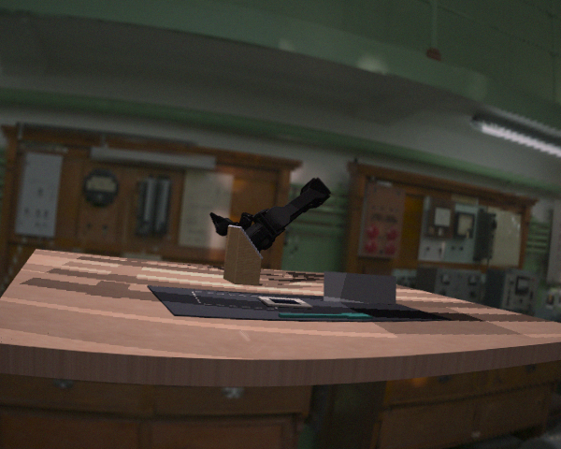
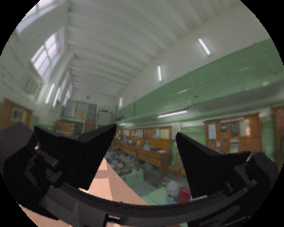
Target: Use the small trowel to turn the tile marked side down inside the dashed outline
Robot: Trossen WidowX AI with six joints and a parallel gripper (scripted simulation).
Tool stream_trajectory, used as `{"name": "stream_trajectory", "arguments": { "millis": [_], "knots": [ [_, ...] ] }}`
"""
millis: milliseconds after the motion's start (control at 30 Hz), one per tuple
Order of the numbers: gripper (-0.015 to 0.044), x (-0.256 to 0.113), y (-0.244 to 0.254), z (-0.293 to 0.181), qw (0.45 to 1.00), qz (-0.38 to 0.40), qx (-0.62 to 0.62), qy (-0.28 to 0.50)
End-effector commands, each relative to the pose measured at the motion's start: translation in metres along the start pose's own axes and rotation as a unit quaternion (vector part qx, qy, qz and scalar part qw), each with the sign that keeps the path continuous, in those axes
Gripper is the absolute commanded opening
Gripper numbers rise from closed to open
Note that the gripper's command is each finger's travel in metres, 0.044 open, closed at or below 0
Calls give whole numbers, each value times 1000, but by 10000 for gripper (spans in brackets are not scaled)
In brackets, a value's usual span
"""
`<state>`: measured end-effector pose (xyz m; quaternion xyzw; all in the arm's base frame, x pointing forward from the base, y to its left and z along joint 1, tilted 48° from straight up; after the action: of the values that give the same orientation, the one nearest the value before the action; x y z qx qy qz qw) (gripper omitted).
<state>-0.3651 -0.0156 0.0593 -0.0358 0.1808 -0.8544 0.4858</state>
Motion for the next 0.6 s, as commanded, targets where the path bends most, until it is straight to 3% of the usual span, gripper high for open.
{"name": "stream_trajectory", "arguments": {
  "millis": [0, 333, 567],
  "knots": [
    [374, 0, 0, 0, 1000, -1, 0, 0],
    [111, -28, -25, -7, 998, -58, -4, 31],
    [100, -47, -45, -5, 994, -93, 22, 45]
  ]
}}
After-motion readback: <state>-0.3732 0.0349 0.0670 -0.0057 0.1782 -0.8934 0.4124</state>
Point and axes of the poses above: the point midway between the two fingers, 35 mm back from their tips, its own x axis out along the fingers, its own y axis across the jaws, z = x × y, the point moved 1 cm from there along -x, back along the fingers, and after that the axes turned 2 degrees about x, right-handed, at the moved point
